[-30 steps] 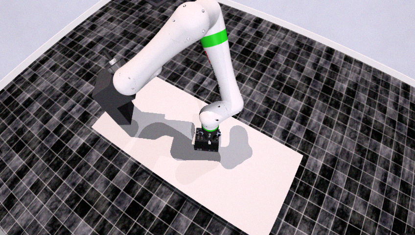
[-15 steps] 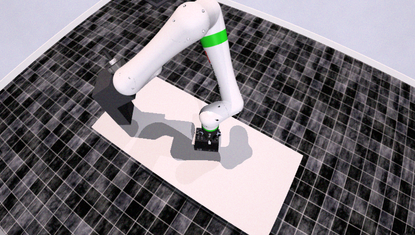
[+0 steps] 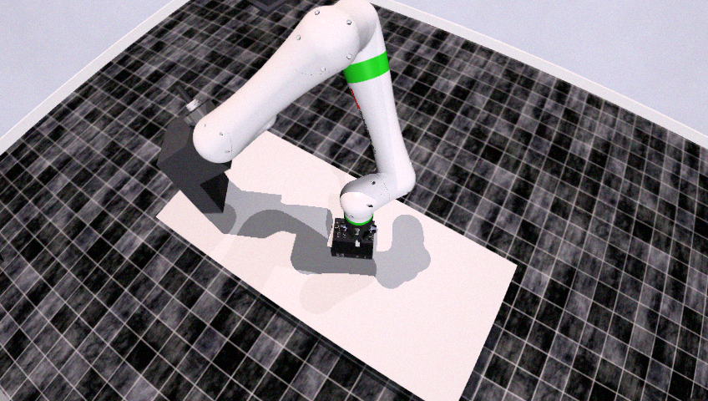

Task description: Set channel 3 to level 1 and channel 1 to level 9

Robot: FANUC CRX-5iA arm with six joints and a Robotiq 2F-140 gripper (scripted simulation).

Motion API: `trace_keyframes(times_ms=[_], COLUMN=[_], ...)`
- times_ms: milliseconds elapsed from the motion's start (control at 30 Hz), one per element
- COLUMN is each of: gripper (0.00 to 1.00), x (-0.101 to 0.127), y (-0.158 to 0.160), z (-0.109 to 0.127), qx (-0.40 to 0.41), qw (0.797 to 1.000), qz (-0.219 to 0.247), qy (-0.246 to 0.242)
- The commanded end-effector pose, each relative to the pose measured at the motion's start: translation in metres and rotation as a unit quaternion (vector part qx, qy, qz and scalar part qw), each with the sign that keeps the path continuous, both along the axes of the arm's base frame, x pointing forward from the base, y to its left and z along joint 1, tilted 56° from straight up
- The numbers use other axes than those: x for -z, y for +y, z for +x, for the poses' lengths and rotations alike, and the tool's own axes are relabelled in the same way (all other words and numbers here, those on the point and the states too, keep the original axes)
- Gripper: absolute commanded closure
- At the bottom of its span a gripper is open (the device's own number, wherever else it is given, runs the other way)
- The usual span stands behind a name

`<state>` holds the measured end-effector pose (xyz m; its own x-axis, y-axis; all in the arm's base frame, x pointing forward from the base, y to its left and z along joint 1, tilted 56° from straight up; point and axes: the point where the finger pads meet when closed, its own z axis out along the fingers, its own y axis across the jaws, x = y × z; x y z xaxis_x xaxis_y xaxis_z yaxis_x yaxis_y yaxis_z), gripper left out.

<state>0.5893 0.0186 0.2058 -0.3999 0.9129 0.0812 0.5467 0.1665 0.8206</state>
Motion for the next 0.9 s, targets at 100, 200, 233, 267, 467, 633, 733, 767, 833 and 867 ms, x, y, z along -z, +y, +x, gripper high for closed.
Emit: trace_keyframes(times_ms=[100, 200, 233, 267, 467, 633, 733, 767, 833, 867], gripper=[1.00, 1.00, 1.00, 1.00, 1.00, 1.00, 1.00, 1.00, 1.00, 1.00], x=[0.0020, 0.0028, 0.0028, 0.0028, 0.0034, 0.0034, 0.0034, 0.0034, 0.0034, 0.0034], y=[0.0012, 0.0017, 0.0017, 0.0017, 0.0021, 0.0021, 0.0021, 0.0021, 0.0021, 0.0021], z=[0.0027, 0.0038, 0.0038, 0.0038, 0.0046, 0.0046, 0.0046, 0.0046, 0.0046, 0.0046], qx=[0.000, 0.000, 0.000, 0.000, 0.000, 0.000, 0.000, 0.000, 0.000, 0.000], qw=[1.000, 1.000, 1.000, 1.000, 1.000, 1.000, 1.000, 1.000, 1.000, 1.000], qz=[0.000, 0.000, 0.000, 0.000, 0.000, 0.000, 0.000, 0.000, 0.000, 0.000], qy=[0.000, 0.000, 0.000, 0.000, 0.000, 0.000, 0.000, 0.000, 0.000, 0.000])
